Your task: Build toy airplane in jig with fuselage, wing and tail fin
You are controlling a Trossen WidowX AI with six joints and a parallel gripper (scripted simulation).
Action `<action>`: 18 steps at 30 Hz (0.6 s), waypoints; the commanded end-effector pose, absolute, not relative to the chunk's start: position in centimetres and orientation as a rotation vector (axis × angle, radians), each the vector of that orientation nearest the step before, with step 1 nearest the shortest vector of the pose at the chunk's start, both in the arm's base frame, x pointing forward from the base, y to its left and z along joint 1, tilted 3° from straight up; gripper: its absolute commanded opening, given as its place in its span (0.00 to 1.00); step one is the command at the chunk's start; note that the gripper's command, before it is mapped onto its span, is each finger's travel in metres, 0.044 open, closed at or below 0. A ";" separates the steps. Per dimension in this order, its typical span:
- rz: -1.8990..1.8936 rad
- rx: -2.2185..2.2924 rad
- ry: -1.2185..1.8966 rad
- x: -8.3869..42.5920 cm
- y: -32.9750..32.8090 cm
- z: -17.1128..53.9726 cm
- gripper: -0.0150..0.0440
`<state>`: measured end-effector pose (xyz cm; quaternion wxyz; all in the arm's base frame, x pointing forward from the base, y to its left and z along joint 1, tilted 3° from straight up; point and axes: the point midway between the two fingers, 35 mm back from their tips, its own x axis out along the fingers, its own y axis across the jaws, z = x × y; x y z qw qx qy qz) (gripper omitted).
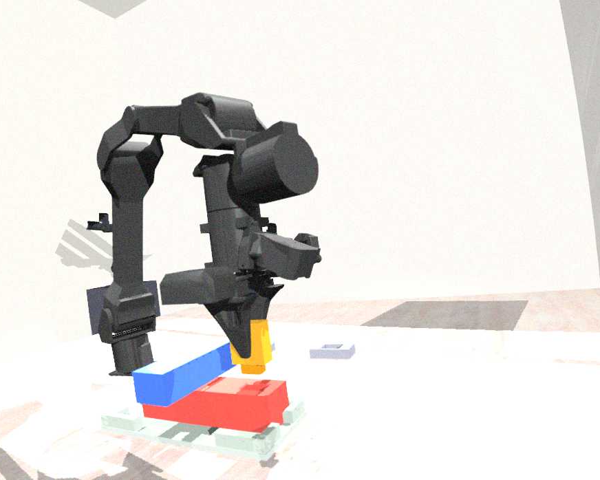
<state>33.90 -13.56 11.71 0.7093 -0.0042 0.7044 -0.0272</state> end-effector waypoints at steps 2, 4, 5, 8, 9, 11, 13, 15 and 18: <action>-0.059 -0.013 1.567 33.8 -13.6 10.8 0.37; -0.059 -0.013 1.567 33.8 -13.6 10.5 0.37; -0.059 -0.013 1.567 33.8 -13.6 10.3 0.37; -0.059 -0.013 1.567 33.8 -13.6 9.9 0.37; -0.059 -0.013 1.567 33.8 -13.6 9.7 0.37; -0.059 -0.013 1.567 33.8 -13.6 9.6 0.37; -0.059 -0.013 1.567 33.8 -13.6 9.6 0.37; -0.060 -0.009 1.566 33.8 -13.6 9.8 0.38; -0.060 -0.009 1.566 33.8 -13.6 9.8 0.34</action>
